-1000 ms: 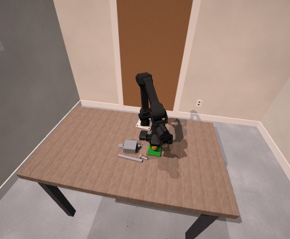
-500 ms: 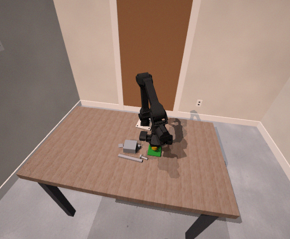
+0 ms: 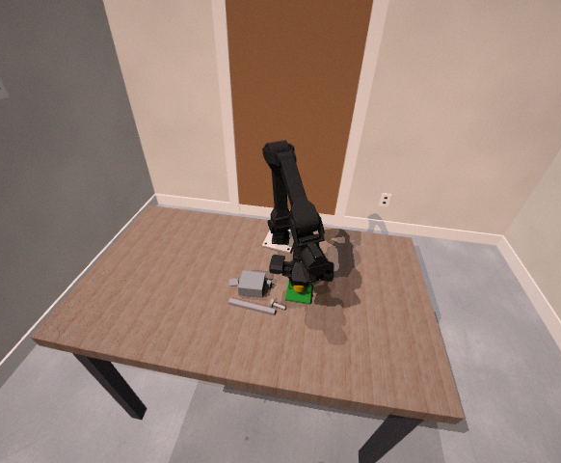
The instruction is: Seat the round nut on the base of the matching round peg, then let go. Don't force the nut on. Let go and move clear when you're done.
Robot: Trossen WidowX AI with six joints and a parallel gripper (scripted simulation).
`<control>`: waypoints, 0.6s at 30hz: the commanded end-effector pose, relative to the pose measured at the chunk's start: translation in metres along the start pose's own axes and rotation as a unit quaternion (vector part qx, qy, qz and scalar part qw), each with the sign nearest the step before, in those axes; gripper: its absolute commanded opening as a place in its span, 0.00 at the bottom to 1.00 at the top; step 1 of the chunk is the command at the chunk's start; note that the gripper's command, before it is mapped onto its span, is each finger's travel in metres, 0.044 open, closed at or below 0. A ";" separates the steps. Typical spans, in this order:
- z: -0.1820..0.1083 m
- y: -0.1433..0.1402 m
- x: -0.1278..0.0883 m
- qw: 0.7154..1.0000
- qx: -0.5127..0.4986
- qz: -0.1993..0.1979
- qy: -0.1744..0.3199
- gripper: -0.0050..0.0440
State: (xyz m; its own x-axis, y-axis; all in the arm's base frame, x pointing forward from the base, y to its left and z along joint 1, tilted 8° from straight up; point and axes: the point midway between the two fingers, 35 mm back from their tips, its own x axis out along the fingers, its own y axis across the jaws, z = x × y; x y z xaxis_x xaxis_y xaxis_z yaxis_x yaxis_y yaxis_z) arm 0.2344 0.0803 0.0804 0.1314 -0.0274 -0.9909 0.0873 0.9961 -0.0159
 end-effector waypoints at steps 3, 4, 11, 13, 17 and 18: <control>0.003 0.001 -0.002 1.000 0.000 0.005 -0.009 0.00; 0.003 0.001 -0.002 1.000 0.000 0.005 -0.009 0.00; 0.003 0.001 0.000 1.000 0.000 0.004 -0.009 0.00; 0.003 0.001 0.001 1.000 0.000 0.004 -0.009 0.00; 0.003 0.001 0.002 1.000 0.000 0.004 -0.009 0.00; 0.003 0.001 0.002 1.000 0.000 0.004 -0.009 0.00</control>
State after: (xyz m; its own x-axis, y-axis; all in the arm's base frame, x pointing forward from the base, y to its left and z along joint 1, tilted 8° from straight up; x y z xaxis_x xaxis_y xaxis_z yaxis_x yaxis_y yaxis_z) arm 0.2351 0.0801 0.0755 0.1314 -0.0274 -0.9910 0.0873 0.9961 -0.0160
